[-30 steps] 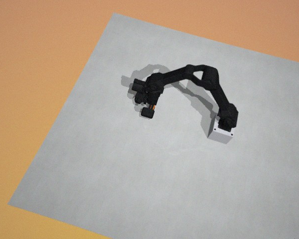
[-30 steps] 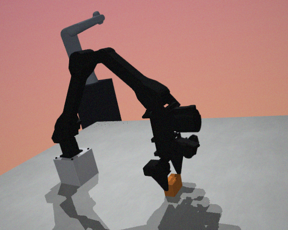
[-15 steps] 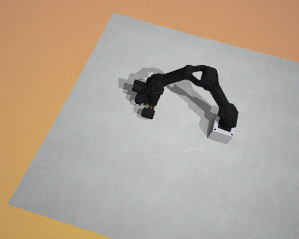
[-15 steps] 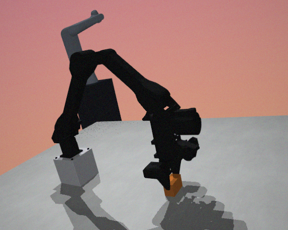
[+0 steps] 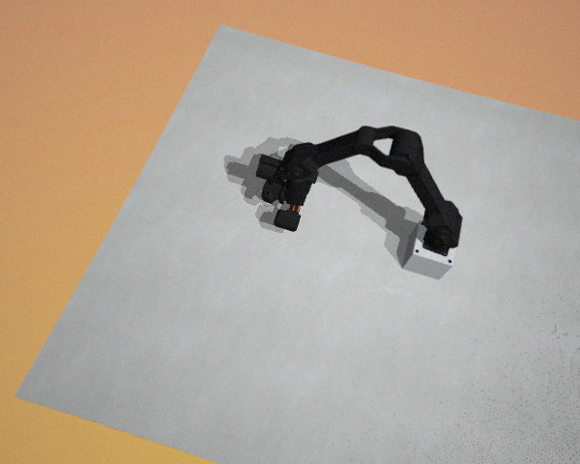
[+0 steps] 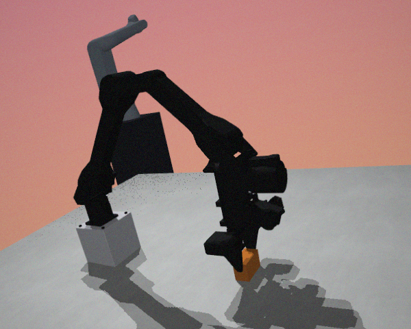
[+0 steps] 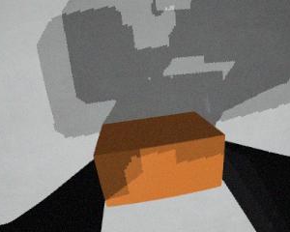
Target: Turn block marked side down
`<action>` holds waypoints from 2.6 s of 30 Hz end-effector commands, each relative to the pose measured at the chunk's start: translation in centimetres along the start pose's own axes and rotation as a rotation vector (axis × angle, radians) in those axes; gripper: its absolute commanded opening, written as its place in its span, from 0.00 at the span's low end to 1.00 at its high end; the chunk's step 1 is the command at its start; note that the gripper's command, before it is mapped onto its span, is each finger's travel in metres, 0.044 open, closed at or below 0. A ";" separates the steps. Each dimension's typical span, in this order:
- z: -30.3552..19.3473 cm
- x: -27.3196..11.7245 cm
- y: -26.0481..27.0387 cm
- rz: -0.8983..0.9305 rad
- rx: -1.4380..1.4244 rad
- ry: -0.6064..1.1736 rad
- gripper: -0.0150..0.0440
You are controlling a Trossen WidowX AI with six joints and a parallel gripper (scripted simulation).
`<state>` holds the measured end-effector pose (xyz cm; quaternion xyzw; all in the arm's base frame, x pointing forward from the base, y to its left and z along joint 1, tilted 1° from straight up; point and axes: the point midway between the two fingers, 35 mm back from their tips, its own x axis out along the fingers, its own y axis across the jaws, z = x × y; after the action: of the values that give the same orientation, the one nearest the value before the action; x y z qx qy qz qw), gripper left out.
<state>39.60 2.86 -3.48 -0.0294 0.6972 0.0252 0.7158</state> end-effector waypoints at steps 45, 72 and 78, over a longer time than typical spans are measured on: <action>-0.4 -1.6 0.0 0.001 0.003 -0.514 0.25; 0.9 2.0 0.0 0.000 0.003 -0.830 0.25; 0.6 2.4 0.0 0.000 0.003 -0.915 0.25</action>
<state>41.01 2.92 -5.01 -0.0138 0.3148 0.0320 0.9485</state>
